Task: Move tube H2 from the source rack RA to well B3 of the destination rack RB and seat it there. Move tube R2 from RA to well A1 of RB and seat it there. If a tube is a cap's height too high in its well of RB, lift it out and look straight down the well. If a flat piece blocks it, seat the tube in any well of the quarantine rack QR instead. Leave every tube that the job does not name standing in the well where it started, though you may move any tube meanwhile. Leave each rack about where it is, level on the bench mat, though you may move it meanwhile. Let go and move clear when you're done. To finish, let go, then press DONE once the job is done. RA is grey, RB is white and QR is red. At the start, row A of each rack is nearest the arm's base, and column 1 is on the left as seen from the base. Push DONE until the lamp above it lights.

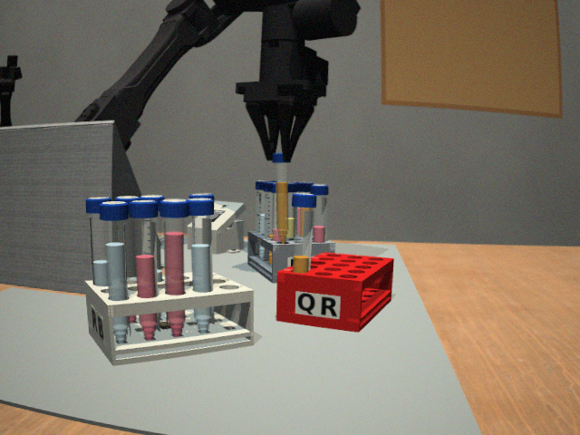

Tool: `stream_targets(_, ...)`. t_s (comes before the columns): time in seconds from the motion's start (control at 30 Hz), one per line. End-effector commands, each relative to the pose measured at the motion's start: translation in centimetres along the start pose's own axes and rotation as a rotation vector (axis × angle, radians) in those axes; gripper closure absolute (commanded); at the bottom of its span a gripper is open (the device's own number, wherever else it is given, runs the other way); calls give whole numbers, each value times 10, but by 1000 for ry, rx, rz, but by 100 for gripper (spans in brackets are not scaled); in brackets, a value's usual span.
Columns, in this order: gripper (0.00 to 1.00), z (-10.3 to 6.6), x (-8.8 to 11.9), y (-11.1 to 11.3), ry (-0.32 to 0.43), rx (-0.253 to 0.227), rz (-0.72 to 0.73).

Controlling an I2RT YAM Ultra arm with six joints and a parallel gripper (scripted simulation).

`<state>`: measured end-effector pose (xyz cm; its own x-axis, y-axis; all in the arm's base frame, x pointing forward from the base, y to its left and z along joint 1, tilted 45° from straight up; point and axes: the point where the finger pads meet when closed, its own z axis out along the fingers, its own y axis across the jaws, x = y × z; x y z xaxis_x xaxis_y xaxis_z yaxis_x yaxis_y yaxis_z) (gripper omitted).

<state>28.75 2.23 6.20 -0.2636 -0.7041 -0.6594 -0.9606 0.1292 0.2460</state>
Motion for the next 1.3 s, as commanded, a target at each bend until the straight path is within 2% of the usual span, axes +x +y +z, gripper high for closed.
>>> stream_targets(0.0,100,-4,-6,-3,-13,36,-10)
stream_targets(0.1,100,-5,-3,-3,-17,37,0)
stream_targets(0.5,100,11,0,-3,-20,2,15)
stream_targets(0.63,100,10,2,-5,-21,8,18)
stream_targets(0.67,100,4,-4,-8,-15,35,-6)
stream_targets(0.73,100,9,-3,-3,-17,17,2)
stream_targets(0.87,100,8,-3,-8,-16,31,-3)
stream_targets(0.97,100,15,-2,-3,-18,9,8)
stream_targets(1.03,100,13,-3,-7,-17,19,0)
stream_targets(1.13,100,18,1,-4,-22,8,19)
stream_targets(1.2,100,18,1,-4,-22,8,19)
stream_targets(1.23,100,11,-4,-15,-15,35,-10)
stream_targets(1.27,100,12,-5,-15,-14,32,-12)
